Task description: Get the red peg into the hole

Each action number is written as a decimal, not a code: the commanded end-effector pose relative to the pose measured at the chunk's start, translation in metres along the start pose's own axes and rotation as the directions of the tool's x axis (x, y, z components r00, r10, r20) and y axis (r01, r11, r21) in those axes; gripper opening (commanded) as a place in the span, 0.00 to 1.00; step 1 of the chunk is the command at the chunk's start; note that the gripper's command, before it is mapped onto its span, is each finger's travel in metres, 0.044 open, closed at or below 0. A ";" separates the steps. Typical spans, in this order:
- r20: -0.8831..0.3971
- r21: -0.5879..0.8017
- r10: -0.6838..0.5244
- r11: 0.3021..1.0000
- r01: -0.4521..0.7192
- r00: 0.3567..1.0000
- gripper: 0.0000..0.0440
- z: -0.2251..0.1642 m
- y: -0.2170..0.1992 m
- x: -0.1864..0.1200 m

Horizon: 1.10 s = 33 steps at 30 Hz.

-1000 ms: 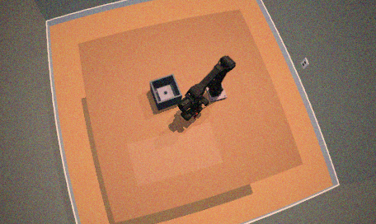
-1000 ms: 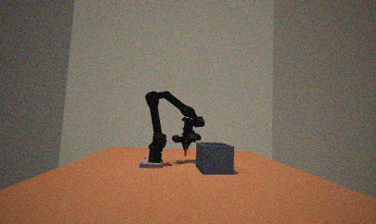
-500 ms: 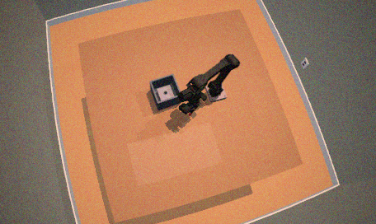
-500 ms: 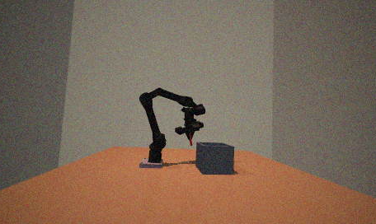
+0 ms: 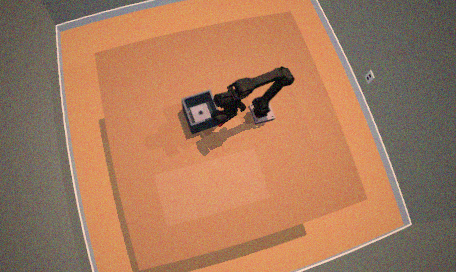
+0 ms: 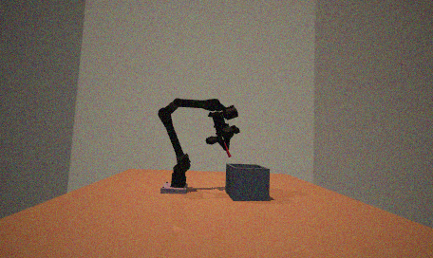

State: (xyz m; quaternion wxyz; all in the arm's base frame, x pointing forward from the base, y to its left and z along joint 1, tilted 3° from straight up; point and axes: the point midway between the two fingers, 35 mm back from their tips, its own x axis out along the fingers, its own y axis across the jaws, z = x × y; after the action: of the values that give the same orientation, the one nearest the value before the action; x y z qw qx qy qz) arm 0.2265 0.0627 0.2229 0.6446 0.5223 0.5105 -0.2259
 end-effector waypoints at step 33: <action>0.100 0.206 -0.182 0.966 0.158 0.978 0.00 0.122 -0.017 0.008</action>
State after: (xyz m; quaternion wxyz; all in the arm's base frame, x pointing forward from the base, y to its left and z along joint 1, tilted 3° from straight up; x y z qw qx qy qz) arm 0.2609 -0.0452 0.2064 0.6025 0.5229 0.4846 -0.3587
